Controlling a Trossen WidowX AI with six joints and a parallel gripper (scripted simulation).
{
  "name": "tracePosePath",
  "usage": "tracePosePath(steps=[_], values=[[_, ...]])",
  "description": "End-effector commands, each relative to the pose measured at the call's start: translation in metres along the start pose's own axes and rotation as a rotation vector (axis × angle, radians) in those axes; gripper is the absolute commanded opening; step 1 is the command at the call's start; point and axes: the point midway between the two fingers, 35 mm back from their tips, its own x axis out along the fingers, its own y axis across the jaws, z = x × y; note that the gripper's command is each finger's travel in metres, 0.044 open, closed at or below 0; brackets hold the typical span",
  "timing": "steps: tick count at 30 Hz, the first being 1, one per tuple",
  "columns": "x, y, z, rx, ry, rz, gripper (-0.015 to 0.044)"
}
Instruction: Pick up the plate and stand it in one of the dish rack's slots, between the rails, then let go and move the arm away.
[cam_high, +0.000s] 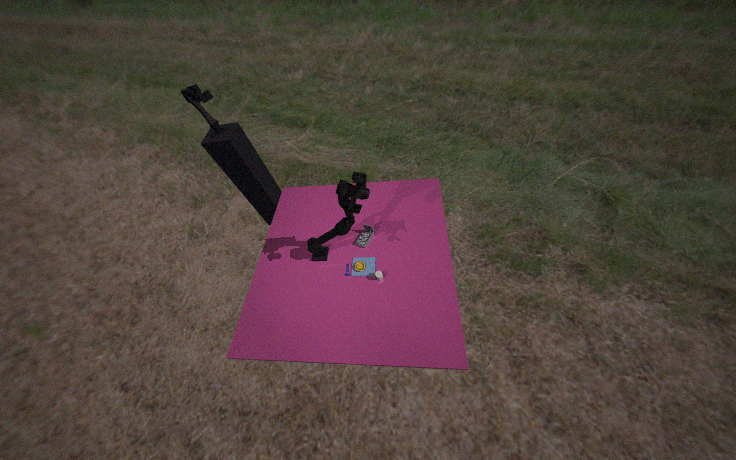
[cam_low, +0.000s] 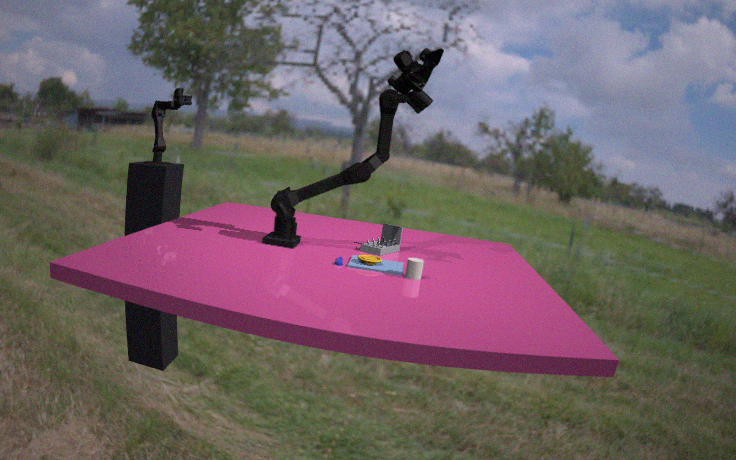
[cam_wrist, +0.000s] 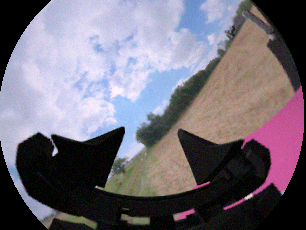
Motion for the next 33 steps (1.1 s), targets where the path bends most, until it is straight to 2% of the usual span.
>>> tracePosePath(steps=[1, 18, 33], values=[[0.0, 0.001, 0.001, 0.004, -0.001, 0.002, 0.04], [-0.042, 0.046, 0.088, 0.462, -0.025, 0.18, 0.04], [-0.079, 0.064, 0.156, 0.838, 0.003, 0.351, 0.04]])
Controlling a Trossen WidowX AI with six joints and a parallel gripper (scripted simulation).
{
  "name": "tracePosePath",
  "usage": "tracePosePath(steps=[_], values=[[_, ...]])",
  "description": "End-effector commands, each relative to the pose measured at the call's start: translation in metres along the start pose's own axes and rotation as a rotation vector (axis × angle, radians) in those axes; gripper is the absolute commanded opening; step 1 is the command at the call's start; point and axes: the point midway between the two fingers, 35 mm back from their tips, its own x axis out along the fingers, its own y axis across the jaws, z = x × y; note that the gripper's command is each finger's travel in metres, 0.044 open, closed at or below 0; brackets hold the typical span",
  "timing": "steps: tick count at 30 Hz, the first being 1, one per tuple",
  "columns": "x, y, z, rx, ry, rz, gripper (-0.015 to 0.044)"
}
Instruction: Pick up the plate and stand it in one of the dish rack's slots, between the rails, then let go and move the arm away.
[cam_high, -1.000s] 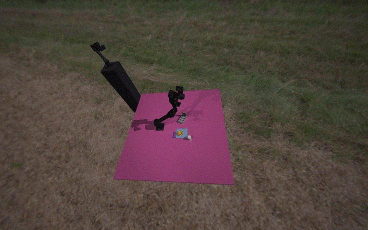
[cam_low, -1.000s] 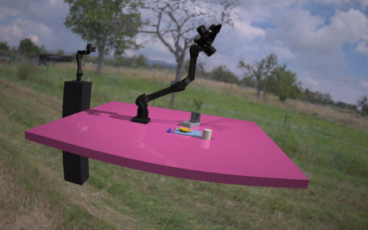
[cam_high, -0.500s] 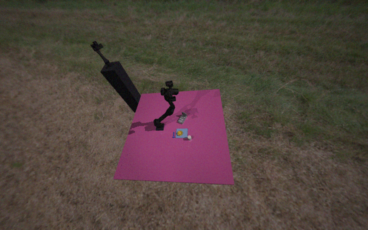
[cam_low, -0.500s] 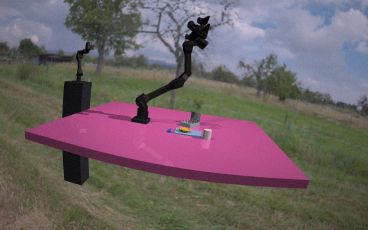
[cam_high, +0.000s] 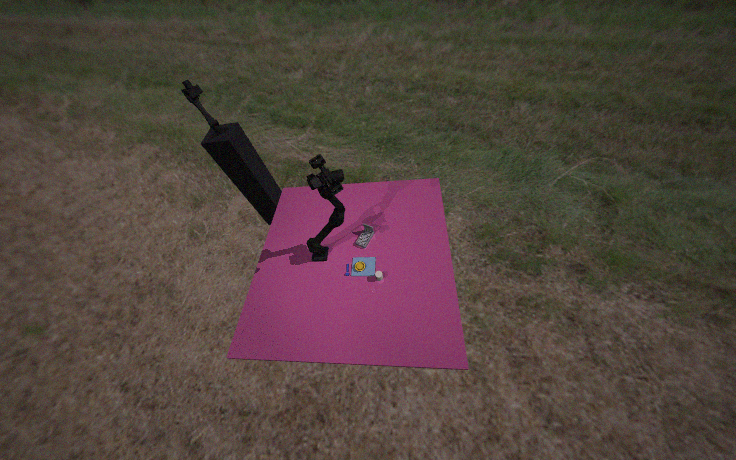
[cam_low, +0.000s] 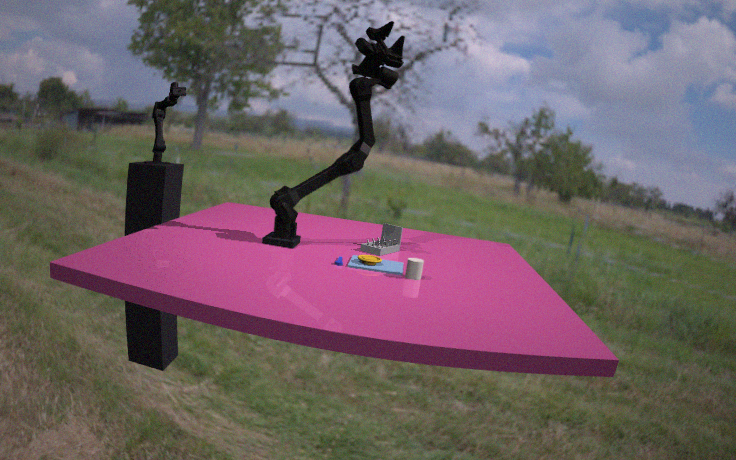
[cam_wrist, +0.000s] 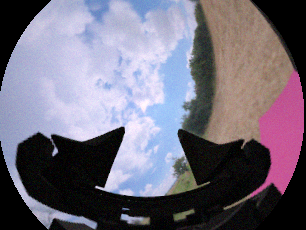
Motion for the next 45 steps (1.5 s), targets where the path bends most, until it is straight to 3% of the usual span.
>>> tracePosePath(steps=[1, 26, 45], values=[[-0.007, 0.023, 0.022, 0.16, -0.006, 0.048, 0.04], [-0.028, 0.076, 0.132, 0.898, -0.058, 0.188, 0.04], [-0.032, 0.059, 0.237, 1.54, -0.158, 0.257, 0.04]])
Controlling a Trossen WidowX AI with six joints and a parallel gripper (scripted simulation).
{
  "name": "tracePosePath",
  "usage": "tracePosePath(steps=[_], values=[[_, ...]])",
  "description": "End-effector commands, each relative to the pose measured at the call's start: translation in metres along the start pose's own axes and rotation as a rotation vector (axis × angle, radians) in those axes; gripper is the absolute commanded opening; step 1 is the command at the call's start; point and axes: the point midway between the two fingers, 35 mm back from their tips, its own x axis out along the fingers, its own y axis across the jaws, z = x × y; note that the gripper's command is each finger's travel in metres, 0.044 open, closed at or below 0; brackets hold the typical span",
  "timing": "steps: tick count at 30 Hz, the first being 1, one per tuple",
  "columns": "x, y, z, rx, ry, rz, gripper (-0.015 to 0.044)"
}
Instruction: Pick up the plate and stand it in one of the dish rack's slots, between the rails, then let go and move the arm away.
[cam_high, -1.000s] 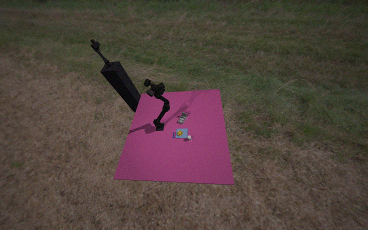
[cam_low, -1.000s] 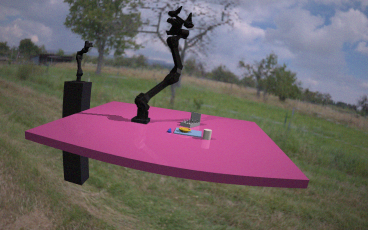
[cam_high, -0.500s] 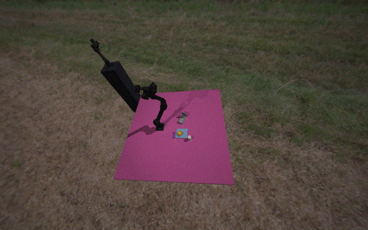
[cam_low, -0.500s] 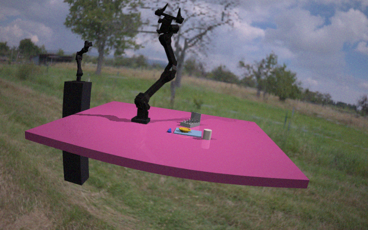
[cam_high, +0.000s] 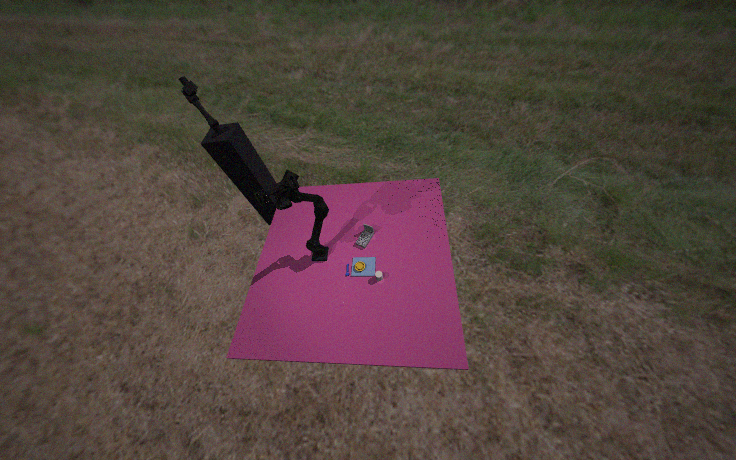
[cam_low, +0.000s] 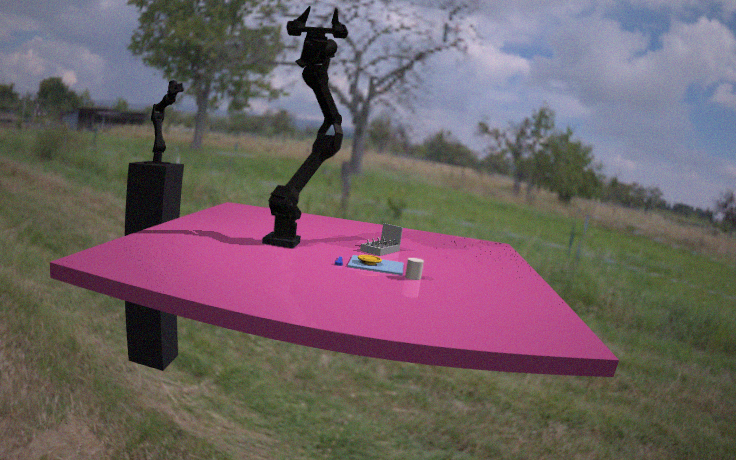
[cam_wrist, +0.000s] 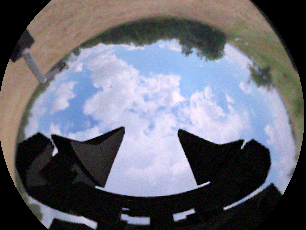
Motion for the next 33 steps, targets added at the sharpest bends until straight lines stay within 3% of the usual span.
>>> tracePosePath(steps=[1, 22, 33], values=[[0.006, 0.024, 0.016, 0.163, -0.036, 0.033, 0.04], [0.027, 0.079, 0.102, 0.749, -0.206, 0.145, 0.04], [0.036, 0.08, 0.153, 0.967, -0.32, 0.17, 0.04]])
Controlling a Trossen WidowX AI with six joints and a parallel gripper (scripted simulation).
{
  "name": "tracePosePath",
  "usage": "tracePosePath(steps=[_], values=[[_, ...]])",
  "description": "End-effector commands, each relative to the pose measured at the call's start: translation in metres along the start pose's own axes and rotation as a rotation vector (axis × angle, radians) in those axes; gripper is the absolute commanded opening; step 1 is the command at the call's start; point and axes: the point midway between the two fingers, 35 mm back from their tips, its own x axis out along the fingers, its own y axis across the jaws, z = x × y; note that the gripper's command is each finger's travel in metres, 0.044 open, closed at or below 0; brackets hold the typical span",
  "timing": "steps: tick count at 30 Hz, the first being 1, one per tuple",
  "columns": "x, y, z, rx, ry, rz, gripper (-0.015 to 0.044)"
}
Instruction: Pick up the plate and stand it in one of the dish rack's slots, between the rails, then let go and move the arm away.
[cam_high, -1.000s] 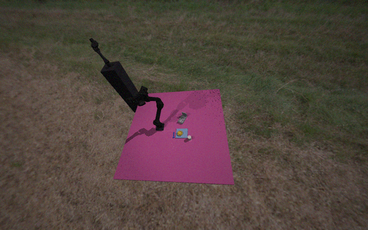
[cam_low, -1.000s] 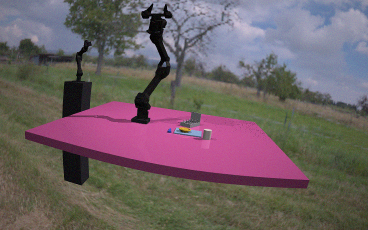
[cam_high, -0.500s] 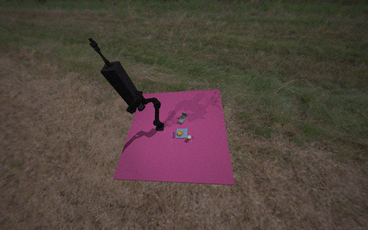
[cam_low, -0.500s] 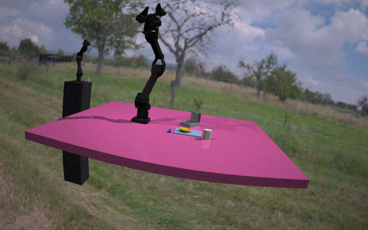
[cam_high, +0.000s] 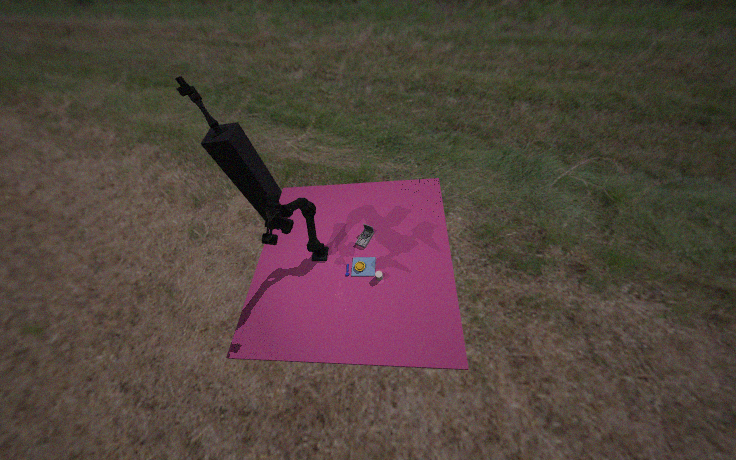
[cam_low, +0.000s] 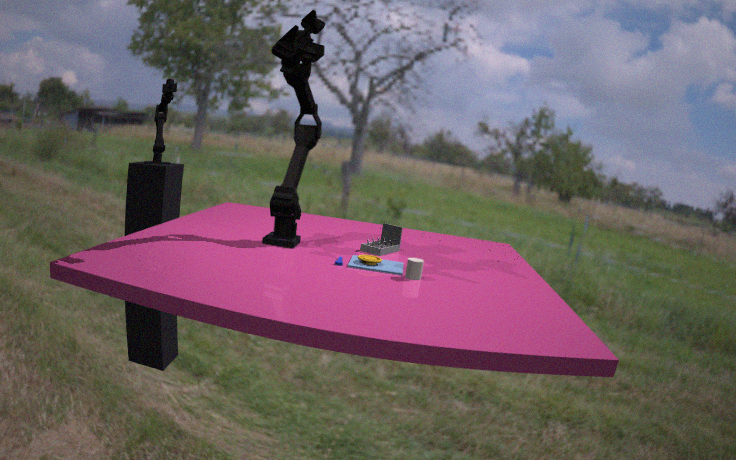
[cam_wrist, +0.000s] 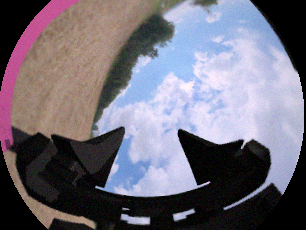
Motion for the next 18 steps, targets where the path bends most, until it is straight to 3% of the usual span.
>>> tracePosePath(steps=[1, 18], values=[[0.011, 0.017, 0.013, 0.106, -0.045, 0.028, 0.04], [0.041, 0.089, 0.091, 0.544, -0.226, 0.252, 0.04]])
